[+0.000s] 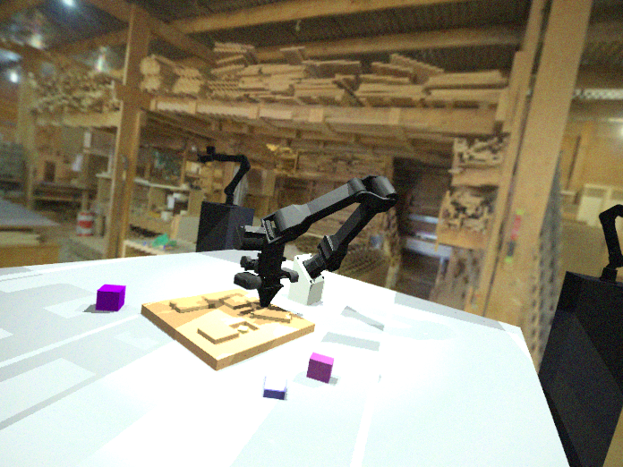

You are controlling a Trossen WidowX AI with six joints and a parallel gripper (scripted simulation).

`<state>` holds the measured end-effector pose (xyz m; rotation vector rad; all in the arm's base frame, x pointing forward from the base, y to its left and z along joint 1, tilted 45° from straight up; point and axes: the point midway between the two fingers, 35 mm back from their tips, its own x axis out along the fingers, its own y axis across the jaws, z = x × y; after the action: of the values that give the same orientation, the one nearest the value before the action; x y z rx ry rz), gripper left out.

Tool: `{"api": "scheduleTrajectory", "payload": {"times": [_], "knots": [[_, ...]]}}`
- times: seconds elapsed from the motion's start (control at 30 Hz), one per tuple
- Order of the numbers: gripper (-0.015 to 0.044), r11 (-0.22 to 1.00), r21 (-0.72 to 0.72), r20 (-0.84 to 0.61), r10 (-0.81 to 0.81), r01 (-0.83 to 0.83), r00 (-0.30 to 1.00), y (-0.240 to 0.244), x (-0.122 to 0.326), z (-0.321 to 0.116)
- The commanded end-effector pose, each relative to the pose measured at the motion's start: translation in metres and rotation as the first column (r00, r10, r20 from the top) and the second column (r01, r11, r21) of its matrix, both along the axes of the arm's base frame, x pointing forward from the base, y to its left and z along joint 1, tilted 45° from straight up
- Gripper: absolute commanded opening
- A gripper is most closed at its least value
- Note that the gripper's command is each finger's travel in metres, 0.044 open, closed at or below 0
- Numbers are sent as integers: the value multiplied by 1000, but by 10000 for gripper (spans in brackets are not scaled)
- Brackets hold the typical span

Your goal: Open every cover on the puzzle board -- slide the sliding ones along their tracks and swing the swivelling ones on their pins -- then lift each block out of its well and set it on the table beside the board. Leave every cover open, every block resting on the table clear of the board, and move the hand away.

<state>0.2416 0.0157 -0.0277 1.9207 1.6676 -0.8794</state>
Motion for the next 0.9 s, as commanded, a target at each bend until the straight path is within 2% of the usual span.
{"api": "scheduleTrajectory", "payload": {"times": [0.0, 0.87], "knots": [[0, 1000, 4, -2, -2, 2, 1000, 1, 8, 0], [0, 1000, 5, -1, -2, 2, 1000, 5, 32, 7]]}}
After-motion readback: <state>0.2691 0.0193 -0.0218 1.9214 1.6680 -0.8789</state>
